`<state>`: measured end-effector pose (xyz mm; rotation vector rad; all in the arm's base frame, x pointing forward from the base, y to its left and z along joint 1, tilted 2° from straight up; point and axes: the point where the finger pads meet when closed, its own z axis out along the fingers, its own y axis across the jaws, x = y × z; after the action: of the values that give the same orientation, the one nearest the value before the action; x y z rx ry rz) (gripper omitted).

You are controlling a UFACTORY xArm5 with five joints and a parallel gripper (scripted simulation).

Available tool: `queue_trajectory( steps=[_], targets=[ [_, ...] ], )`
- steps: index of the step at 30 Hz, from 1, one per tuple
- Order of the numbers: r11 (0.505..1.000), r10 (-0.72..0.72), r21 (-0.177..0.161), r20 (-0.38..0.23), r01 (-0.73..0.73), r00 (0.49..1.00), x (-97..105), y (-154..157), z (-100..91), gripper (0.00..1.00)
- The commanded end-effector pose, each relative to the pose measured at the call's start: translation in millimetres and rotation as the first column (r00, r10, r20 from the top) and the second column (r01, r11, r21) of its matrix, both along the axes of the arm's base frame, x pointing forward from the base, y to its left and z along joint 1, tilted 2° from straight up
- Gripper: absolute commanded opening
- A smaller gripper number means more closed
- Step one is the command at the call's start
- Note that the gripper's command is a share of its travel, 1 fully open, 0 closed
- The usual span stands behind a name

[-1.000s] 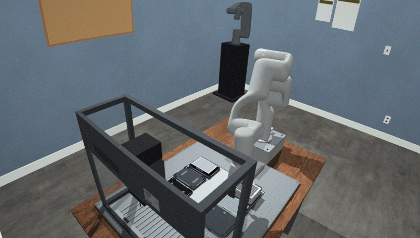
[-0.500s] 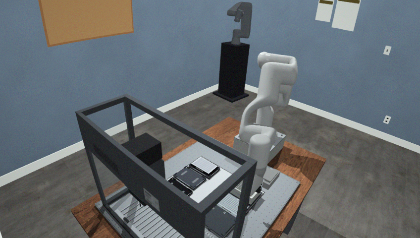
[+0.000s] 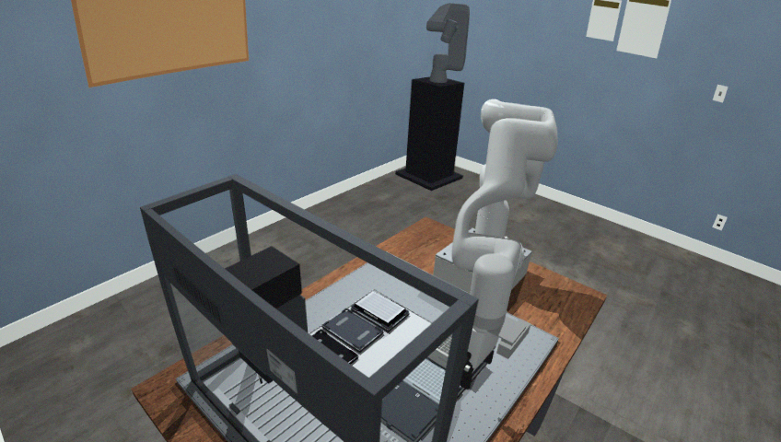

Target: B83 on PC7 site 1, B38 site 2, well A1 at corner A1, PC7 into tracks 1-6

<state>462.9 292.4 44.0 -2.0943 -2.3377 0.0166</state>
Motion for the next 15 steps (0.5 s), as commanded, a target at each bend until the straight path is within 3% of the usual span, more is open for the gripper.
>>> queue_trajectory(
  steps=[1,15],
  targets=[
    [1.0,0.001,-0.019,0.017,0.0,1.0,1.2,1.0,0.1,1.0],
    [1.0,0.001,-0.019,0.017,0.0,1.0,1.3,0.5,-19.9,1.0]
  ],
)
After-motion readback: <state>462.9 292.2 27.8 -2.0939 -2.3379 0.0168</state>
